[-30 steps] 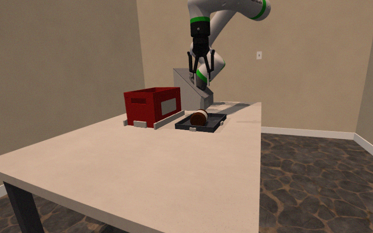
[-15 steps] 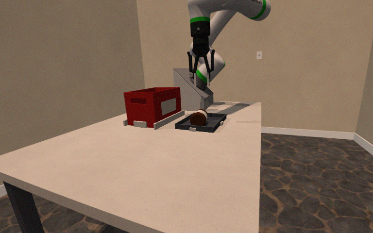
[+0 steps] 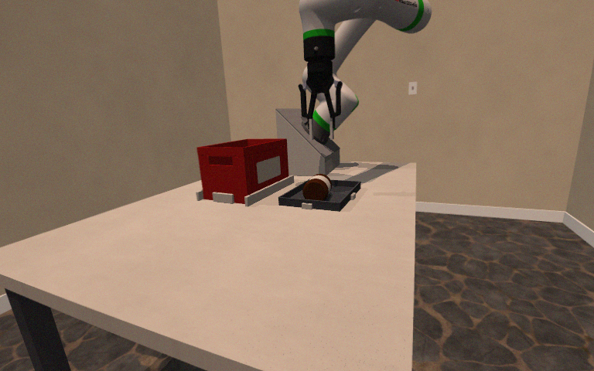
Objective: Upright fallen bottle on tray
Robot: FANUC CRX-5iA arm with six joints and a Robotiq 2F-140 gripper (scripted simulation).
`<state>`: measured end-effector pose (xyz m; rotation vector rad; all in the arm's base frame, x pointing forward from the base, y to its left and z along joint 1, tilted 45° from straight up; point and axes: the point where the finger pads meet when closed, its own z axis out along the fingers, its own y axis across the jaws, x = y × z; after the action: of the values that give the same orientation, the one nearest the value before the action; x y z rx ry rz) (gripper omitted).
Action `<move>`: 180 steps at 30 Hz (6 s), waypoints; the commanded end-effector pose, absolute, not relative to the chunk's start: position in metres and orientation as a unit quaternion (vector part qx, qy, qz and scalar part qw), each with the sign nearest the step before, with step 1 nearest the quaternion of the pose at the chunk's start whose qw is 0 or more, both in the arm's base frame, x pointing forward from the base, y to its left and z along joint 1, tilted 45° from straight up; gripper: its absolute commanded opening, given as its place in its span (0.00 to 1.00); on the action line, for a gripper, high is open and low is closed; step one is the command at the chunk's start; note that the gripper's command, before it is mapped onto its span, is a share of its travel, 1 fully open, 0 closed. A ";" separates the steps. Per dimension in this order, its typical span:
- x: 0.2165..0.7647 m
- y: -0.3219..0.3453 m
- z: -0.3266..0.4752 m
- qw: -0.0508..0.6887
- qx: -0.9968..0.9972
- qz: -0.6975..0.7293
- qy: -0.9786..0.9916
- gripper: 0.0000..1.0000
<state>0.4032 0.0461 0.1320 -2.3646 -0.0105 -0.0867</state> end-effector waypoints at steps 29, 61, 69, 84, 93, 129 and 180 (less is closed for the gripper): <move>0.408 0.103 0.073 0.378 -0.925 -0.034 -0.004 0.38; 0.410 0.122 0.053 0.378 -0.925 -0.034 -0.004 0.38; 0.410 0.122 0.053 0.378 -0.925 -0.034 -0.004 0.38; 0.410 0.122 0.053 0.378 -0.925 -0.034 -0.004 0.38; 0.410 0.122 0.053 0.378 -0.925 -0.034 -0.004 0.38; 0.412 0.140 0.035 0.378 -0.925 -0.034 -0.004 0.38; 0.413 0.151 0.023 0.378 -0.925 -0.034 -0.004 0.38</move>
<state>0.4124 0.1510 0.0234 -2.3646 -0.0104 -0.0868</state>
